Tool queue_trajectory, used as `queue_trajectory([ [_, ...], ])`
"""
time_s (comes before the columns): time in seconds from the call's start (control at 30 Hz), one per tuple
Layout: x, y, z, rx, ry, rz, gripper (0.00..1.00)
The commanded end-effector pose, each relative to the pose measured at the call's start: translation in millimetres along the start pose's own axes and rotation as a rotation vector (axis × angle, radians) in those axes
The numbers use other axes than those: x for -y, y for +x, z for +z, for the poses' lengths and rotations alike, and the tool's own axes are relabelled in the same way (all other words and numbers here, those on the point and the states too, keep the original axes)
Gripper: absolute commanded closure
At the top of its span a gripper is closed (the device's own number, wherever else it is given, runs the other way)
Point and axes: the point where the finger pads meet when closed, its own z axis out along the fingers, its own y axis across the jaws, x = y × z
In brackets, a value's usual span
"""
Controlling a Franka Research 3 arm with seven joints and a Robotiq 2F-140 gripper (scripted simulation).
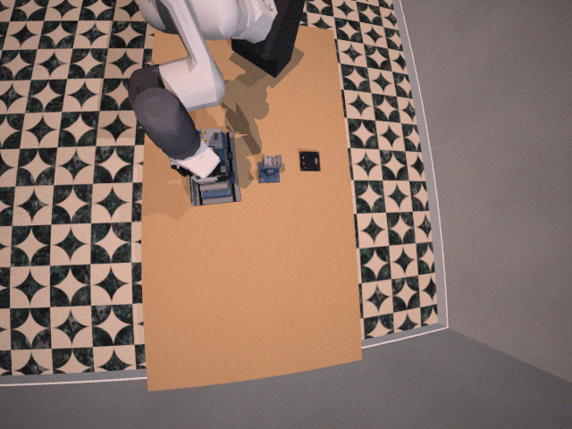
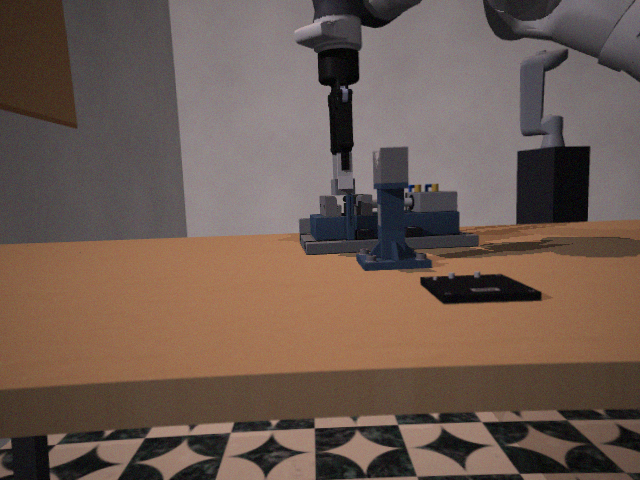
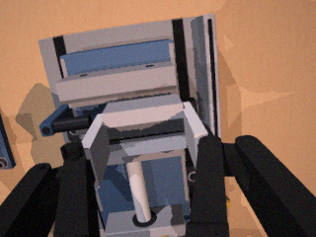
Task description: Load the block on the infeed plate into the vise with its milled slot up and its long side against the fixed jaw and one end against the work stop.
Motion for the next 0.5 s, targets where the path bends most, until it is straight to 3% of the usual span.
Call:
queue_trajectory([
  [0.0,1.2,1.7,0.9,-0.006,0.001,0.003,1.0],
  [0.47,1.3,1.7,6.0,-0.006,0.001,0.003,1.0],
])
